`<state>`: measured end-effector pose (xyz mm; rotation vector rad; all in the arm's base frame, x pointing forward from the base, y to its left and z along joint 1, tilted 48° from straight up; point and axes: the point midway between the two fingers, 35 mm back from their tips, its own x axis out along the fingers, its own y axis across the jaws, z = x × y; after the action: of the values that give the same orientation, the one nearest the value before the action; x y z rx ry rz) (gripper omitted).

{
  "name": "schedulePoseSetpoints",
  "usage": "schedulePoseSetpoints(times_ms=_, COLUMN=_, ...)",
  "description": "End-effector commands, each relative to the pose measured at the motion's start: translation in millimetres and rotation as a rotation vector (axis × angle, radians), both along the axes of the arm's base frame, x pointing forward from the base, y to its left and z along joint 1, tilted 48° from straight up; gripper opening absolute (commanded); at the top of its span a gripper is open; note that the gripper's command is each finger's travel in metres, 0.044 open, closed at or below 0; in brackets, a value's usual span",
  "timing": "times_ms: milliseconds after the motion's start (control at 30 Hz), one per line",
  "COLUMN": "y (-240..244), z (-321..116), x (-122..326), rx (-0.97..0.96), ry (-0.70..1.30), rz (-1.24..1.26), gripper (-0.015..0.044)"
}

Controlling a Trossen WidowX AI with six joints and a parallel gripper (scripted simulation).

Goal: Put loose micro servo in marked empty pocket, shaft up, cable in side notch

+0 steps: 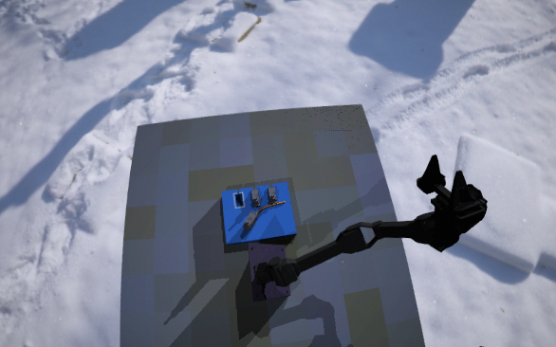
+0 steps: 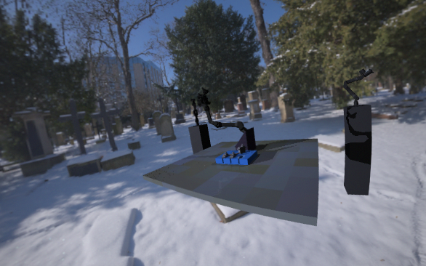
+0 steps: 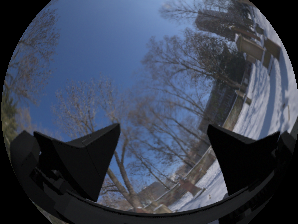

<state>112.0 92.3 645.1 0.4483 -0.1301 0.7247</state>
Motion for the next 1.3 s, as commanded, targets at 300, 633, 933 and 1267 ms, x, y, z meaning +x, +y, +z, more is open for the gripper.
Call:
schedulePoseSetpoints(times_ms=300, y=31.1, z=-11.0, x=-5.9, rx=-0.051, ry=-0.025, rz=-0.05, gripper=0.044)
schedulePoseSetpoints(times_ms=633, y=63.3, z=-27.6, x=-2.7, rx=-0.137, ry=-0.062, rz=-0.114, gripper=0.044)
schedulePoseSetpoints(times_ms=933, y=97.8, z=-50.6, x=7.2, rx=-0.22, ry=-0.06, rz=-0.166, gripper=0.044)
schedulePoseSetpoints(times_ms=1267, y=127.1, z=-75.3, x=26.9, rx=-0.267, ry=-0.034, rz=-0.206, gripper=0.044)
